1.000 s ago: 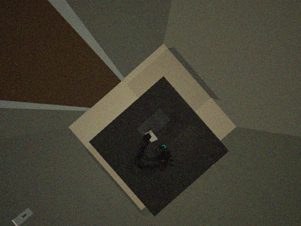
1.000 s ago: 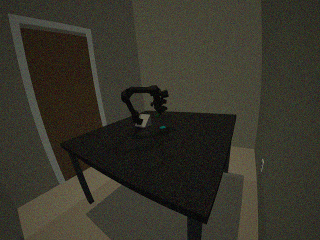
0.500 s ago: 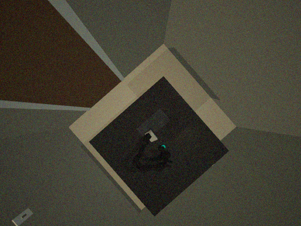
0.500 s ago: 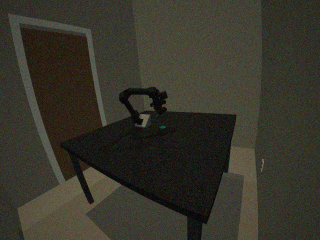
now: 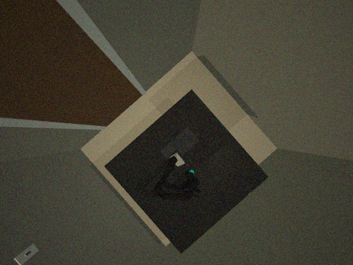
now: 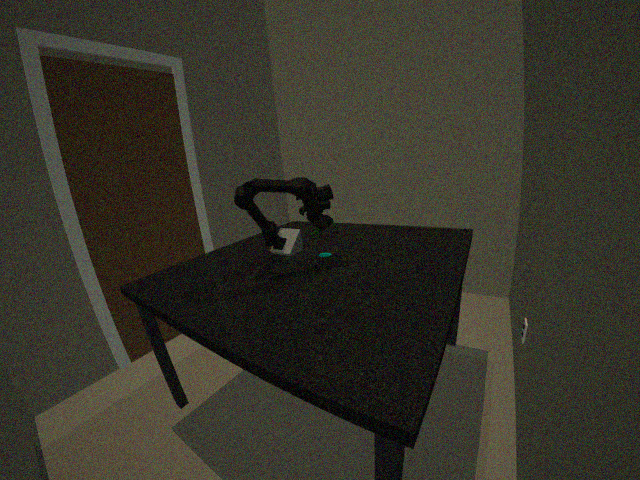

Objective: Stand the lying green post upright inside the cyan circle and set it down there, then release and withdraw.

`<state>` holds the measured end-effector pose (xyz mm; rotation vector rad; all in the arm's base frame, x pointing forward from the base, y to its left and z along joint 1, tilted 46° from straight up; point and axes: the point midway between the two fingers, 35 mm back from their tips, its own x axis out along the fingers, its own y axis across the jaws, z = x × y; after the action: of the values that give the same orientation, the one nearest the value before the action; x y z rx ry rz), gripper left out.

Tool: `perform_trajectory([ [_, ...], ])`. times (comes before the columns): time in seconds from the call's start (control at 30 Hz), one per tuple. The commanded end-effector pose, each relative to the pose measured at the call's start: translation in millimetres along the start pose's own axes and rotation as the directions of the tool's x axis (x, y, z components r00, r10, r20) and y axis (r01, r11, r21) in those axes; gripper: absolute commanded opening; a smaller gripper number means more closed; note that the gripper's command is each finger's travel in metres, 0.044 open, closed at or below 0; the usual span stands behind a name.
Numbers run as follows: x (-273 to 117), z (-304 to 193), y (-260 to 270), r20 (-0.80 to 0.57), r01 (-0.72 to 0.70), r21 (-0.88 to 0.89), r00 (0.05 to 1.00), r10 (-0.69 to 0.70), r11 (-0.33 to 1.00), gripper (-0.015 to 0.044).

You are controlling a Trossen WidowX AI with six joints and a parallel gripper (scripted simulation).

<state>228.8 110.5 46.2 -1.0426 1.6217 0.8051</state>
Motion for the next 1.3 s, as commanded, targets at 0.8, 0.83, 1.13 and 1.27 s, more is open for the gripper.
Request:
perform_trajectory([
  [0.8, 2.0, -1.8, 0.4, 0.199, -0.049, -0.025, 0.978, 0.053, 0.999, 0.0023],
  [0.83, 2.0, -1.9, 0.4, 0.207, -0.05, -0.026, 0.977, 0.054, 0.998, 0.0023],
  [1.13, 1.5, -2.2, 0.1, 0.271, -0.053, -0.037, 0.961, 0.061, 0.998, 0.0023],
  [1.27, 1.2, -2.3, -0.1, 0.3, -0.052, -0.043, 0.952, 0.063, 0.998, 0.0023],
])
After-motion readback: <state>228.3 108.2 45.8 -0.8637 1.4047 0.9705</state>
